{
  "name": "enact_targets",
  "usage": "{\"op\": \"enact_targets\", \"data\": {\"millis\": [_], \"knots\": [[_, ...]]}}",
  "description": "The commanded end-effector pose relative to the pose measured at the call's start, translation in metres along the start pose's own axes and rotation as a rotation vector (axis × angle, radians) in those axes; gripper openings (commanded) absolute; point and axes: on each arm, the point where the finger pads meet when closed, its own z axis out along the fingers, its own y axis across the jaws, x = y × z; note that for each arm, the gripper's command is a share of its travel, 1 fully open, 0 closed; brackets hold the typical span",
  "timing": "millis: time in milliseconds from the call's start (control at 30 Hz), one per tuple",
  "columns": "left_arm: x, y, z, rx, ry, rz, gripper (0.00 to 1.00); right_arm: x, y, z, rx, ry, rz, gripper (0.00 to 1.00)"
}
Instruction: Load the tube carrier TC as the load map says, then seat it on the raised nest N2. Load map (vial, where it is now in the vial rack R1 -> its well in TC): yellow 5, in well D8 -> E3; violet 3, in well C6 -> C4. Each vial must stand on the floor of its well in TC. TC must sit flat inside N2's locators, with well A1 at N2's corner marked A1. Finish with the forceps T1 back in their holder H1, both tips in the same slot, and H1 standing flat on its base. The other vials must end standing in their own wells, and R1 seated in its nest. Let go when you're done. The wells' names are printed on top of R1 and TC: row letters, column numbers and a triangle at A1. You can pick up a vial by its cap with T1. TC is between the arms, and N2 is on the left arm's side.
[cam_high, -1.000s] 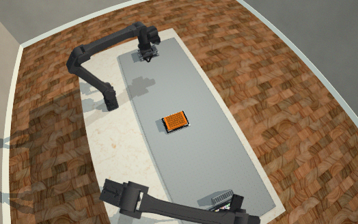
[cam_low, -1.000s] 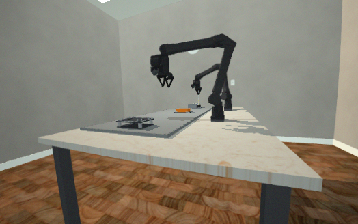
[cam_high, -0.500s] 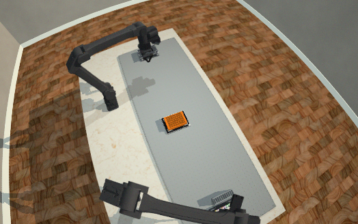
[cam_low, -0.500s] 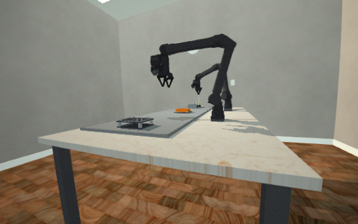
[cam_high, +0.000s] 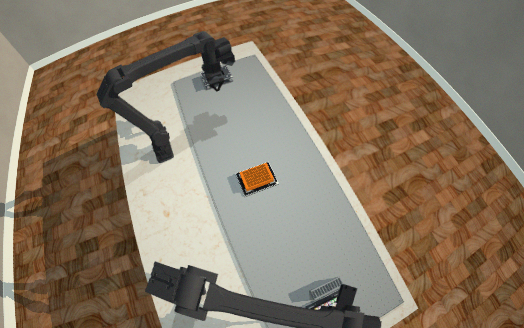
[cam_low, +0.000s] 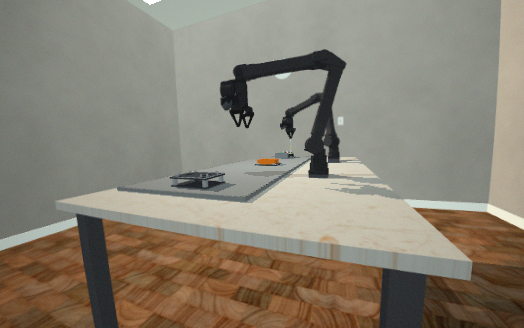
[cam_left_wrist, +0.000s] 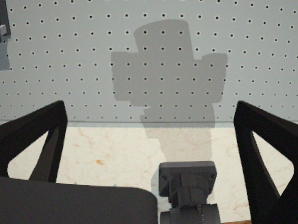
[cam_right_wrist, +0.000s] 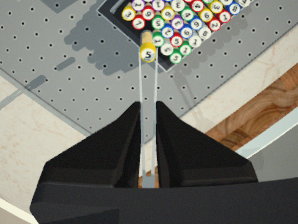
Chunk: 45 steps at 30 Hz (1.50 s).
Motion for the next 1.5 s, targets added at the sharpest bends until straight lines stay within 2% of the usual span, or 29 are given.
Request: {"op": "enact_targets", "data": {"millis": [0, 267, 300, 1467], "knots": [[-0.009, 0.002, -0.014, -0.010, -0.036, 0.001, 1.00, -0.002, -0.006, 0.004, 0.008, 0.001, -0.013, 0.09], [-0.009, 0.002, -0.014, -0.010, -0.036, 0.001, 1.00, -0.002, -0.006, 0.004, 0.008, 0.001, -0.013, 0.09], [-0.009, 0.002, -0.014, -0.010, -0.036, 0.001, 1.00, -0.006, 0.001, -0.012, 0.043, -0.001, 0.019, 0.09], [-0.009, 0.002, -0.014, -0.010, -0.036, 0.001, 1.00, -0.044, 0.036, -0.014, 0.051, -0.004, 0.020, 0.09]]}}
